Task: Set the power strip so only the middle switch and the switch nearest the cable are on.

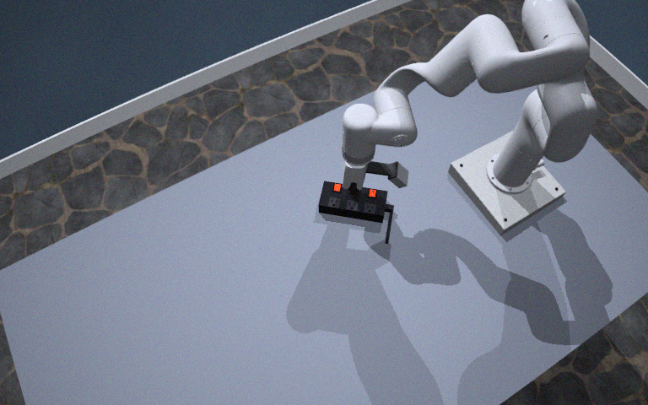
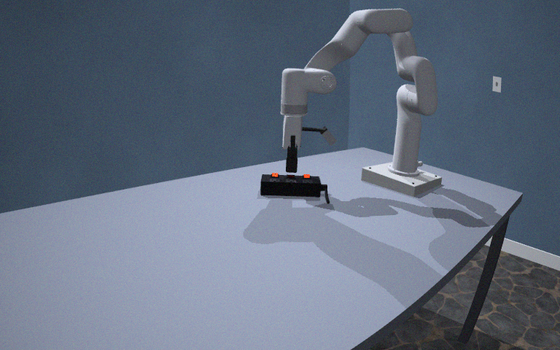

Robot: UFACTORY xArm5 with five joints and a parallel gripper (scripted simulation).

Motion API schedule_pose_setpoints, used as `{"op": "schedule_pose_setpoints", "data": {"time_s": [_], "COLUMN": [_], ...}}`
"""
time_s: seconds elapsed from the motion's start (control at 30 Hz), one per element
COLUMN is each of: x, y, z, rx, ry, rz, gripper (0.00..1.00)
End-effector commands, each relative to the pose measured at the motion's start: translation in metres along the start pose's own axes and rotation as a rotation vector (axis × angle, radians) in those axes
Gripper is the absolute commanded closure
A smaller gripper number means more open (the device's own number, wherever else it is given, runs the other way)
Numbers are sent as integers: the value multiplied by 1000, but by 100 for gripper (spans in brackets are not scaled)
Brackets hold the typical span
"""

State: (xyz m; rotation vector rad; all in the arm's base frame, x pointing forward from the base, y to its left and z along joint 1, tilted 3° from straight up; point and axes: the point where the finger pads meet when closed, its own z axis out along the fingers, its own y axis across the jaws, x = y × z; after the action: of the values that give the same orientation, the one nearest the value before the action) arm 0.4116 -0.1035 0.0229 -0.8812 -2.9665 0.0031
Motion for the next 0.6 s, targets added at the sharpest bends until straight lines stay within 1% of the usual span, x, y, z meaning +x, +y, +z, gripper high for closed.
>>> {"op": "schedule_pose_setpoints", "data": {"time_s": [0.0,0.57], "x": [-1,-1], "y": [1,1], "z": [2,5], "rx": [-1,-1], "ry": [-3,-3], "rz": [0,0], "gripper": [100,100]}}
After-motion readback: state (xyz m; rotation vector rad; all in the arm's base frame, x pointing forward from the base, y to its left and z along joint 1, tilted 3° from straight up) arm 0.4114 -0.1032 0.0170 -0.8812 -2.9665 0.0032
